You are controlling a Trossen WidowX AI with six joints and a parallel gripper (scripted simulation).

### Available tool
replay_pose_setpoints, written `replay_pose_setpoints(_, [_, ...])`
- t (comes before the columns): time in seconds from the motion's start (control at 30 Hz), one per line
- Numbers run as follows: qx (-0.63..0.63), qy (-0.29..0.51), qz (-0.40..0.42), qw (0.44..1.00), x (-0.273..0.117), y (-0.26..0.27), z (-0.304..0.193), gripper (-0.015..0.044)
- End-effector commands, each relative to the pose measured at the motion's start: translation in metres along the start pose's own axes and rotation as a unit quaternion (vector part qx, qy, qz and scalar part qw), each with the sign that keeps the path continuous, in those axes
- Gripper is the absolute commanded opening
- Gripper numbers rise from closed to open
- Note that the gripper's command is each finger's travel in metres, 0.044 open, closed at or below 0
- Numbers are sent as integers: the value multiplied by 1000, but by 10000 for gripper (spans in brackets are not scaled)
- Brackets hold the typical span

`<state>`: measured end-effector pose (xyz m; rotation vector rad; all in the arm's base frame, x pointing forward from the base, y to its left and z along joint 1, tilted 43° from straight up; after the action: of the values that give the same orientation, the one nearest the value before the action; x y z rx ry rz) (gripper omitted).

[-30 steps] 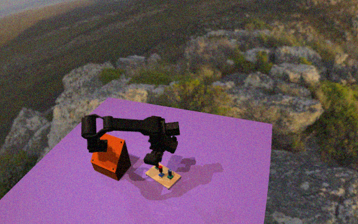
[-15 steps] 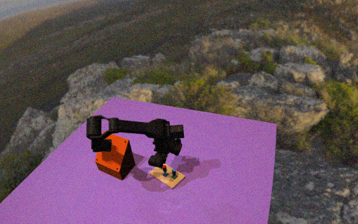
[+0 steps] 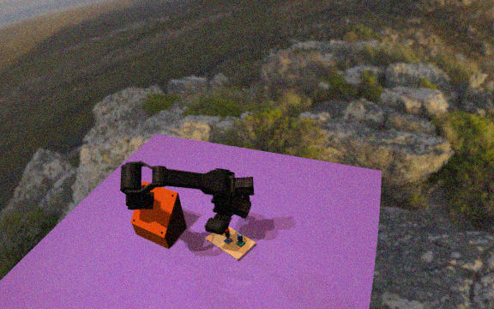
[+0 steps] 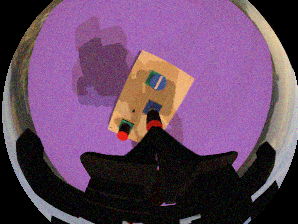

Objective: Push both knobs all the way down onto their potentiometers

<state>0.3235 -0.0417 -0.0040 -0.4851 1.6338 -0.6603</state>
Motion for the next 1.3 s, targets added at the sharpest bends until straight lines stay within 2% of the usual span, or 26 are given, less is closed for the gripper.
replay_pose_setpoints(0.0, [-4,1,-2,1000,2,1,0,0])
replay_pose_setpoints(1.27, [-3,1,-2,1000,7,1,0,0])
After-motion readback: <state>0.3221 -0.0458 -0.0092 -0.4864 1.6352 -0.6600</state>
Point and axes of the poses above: the point midway between the two fingers, 35 mm back from their tips, its own x axis out along the fingers, its own y axis across the jaws, z = x × y, the point moved 4 cm from there along -x, back along the fingers, and after that the axes turned 3 degrees about -x, right-handed, at the moved point
